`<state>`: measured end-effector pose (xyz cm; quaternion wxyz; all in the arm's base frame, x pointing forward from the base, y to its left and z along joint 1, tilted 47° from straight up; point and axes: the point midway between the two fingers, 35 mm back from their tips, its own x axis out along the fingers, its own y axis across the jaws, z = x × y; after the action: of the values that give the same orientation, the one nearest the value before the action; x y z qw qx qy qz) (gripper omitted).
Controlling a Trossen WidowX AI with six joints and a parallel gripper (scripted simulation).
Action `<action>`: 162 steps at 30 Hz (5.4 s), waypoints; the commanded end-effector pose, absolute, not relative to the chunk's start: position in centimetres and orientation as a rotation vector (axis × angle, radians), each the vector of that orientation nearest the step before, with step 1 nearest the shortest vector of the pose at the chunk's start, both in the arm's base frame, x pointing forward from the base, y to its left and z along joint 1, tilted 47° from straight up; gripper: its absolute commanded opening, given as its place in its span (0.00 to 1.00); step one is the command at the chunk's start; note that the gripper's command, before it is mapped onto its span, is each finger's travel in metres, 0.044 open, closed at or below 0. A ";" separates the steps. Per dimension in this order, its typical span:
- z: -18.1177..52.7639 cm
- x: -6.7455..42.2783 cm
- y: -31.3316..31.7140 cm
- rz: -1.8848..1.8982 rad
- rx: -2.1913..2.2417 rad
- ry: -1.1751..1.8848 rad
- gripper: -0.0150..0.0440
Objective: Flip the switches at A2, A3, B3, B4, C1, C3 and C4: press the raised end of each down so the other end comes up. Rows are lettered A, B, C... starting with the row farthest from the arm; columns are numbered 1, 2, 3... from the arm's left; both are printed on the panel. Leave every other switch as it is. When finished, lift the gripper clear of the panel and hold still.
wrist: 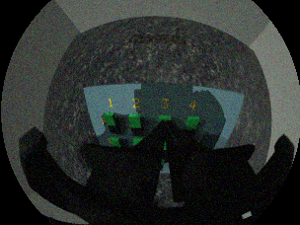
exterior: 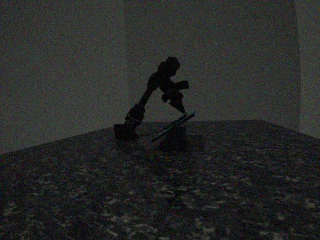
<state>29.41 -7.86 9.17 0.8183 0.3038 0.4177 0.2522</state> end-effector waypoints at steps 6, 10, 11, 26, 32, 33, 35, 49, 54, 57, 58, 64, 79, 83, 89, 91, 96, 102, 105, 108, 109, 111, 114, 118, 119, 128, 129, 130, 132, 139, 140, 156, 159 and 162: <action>9.1 29.4 -7.7 0.539 0.655 0.889 0.25; 9.1 29.4 -7.7 0.539 0.655 0.889 0.25; 9.1 29.4 -7.7 0.539 0.655 0.889 0.25; 9.1 29.4 -7.7 0.539 0.655 0.889 0.25; 9.0 29.4 -7.6 0.539 0.655 0.889 0.25; 9.0 29.4 -7.6 0.539 0.655 0.889 0.25; 9.0 29.5 -7.6 0.539 0.655 0.889 0.25; 8.9 29.6 -7.5 0.539 0.655 0.888 0.25; 8.9 29.6 -7.4 0.539 0.655 0.888 0.25; 8.9 29.6 -7.4 0.539 0.655 0.888 0.25; 8.9 29.6 -7.4 0.539 0.655 0.888 0.25; 8.8 29.7 -7.3 0.539 0.655 0.888 0.25; 11.9 25.9 -11.6 0.528 0.661 0.867 0.25; 10.0 22.6 -10.5 0.526 0.661 0.869 0.25; 9.2 21.2 -9.8 0.528 0.662 0.868 0.25; 8.8 21.6 -9.4 0.523 0.662 0.864 0.25; 7.4 23.1 -7.5 0.519 0.667 0.842 0.25; 7.1 23.4 -7.0 0.519 0.668 0.842 0.25; 6.9 23.6 -6.8 0.520 0.668 0.841 0.25; 6.8 23.7 -6.7 0.519 0.668 0.842 0.25; 6.7 23.8 -6.6 0.519 0.668 0.842 0.25; 6.6 24.0 -6.4 0.519 0.667 0.842 0.25; 6.4 24.2 -6.1 0.519 0.667 0.842 0.25; 6.2 24.4 -5.9 0.519 0.668 0.841 0.25; 6.2 24.4 -5.9 0.519 0.668 0.841 0.25; 6.2 24.4 -5.9 0.519 0.668 0.841 0.25; 6.2 24.4 -5.9 0.519 0.668 0.841 0.25; 6.2 24.4 -5.9 0.519 0.668 0.841 0.25; 6.2 24.4 -5.9 0.519 0.668 0.841 0.25; 6.2 24.4 -5.9 0.519 0.668 0.841 0.25; 6.2 24.4 -5.9 0.519 0.668 0.841 0.25; 6.1 24.4 -5.8 0.519 0.668 0.841 0.25; 6.1 24.5 -5.8 0.519 0.668 0.841 0.25; 6.1 24.5 -5.7 0.519 0.668 0.841 0.25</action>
<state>24.48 -5.85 6.11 0.8277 0.3116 0.3978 0.2440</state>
